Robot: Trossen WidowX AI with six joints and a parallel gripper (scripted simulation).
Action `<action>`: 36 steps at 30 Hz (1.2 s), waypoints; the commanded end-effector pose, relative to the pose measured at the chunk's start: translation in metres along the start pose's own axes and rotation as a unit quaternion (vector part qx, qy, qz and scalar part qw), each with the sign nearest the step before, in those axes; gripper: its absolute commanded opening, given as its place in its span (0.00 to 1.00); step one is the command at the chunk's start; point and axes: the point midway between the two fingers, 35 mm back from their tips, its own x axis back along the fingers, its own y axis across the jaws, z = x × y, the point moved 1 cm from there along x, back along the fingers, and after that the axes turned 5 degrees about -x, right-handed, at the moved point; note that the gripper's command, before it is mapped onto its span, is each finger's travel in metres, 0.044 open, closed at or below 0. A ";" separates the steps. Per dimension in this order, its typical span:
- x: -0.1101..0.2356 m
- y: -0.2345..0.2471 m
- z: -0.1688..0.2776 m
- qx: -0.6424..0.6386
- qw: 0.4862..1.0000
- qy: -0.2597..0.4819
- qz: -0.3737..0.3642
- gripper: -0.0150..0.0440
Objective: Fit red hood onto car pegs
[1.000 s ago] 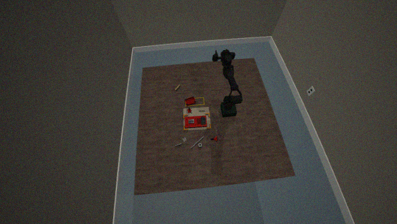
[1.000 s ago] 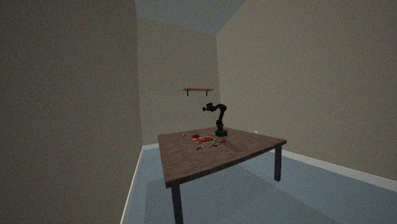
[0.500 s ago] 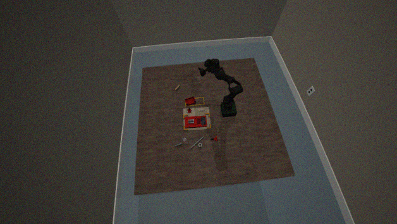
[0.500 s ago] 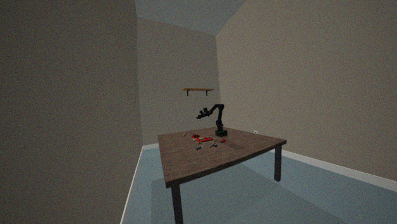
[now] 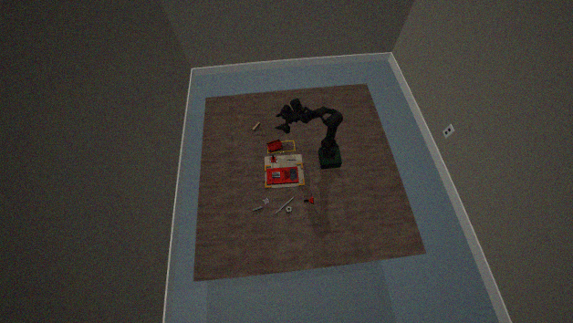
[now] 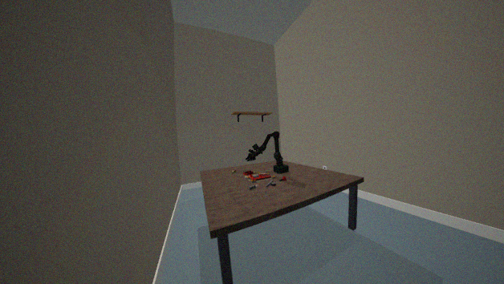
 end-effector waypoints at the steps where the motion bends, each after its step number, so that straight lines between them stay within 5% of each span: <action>1: -0.021 0.047 0.026 0.041 0.994 0.020 -0.103 1.00; 7: -0.033 0.095 0.050 0.078 0.975 0.029 -0.204 1.00; 36: -0.042 0.092 0.062 0.081 0.975 0.026 -0.203 1.00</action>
